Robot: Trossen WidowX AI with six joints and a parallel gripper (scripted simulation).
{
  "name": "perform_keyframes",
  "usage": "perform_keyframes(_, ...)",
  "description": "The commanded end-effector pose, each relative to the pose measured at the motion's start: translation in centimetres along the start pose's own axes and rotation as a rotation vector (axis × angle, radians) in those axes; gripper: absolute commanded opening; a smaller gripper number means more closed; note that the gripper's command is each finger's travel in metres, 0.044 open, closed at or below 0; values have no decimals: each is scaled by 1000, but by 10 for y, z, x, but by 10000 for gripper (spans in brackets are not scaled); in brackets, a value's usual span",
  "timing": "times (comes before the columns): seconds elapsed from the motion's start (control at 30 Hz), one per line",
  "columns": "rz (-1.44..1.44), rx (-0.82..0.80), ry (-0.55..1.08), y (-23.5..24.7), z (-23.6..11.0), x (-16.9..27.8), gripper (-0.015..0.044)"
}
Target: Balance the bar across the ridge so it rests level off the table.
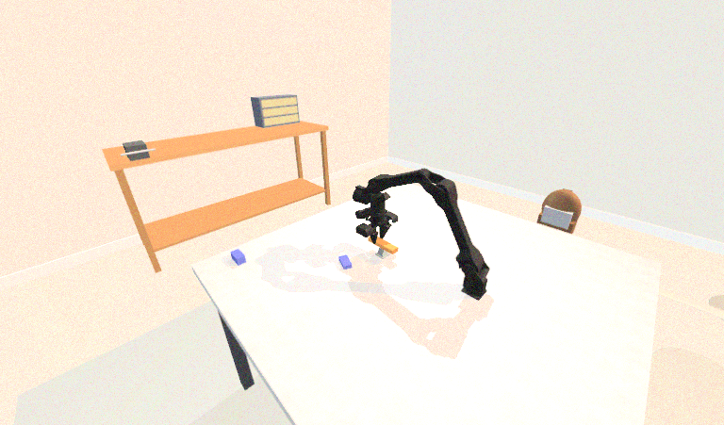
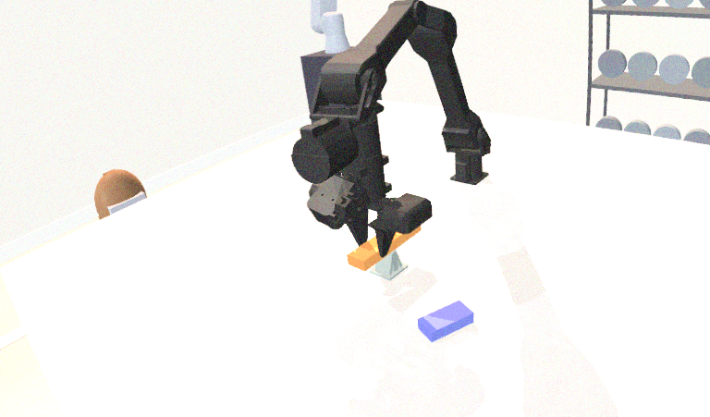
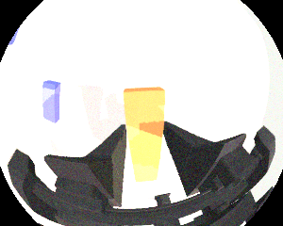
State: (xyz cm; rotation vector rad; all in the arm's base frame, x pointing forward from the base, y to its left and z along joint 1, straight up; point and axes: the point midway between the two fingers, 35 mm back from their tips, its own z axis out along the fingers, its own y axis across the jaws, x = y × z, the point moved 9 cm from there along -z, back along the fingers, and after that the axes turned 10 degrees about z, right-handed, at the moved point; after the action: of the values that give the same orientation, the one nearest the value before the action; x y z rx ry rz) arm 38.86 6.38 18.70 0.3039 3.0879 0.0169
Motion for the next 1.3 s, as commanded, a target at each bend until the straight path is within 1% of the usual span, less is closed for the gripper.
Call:
perform_keyframes(0.0, 0, 0, 0, 0, 0, 0, 185)
perform_keyframes(0.27, 0, 0, 0, 0, 0, 0, 185)
perform_keyframes(0.57, 0, 0, 0, 0, 0, 0, 421)
perform_keyframes(0.6, 0, 0, 0, 0, 0, 0, 440)
perform_keyframes(0.7, 0, 0, -1, 0, -2, 0, 440)
perform_keyframes(0.73, 0, -1, -2, 0, -7, -1, 440)
perform_keyframes(0.97, 0, -7, -17, 0, -84, 0, 440)
perform_keyframes(1.03, 0, -8, -20, -1, -98, 2, 440)
perform_keyframes(1.27, 0, -8, -20, -1, -100, 3, 440)
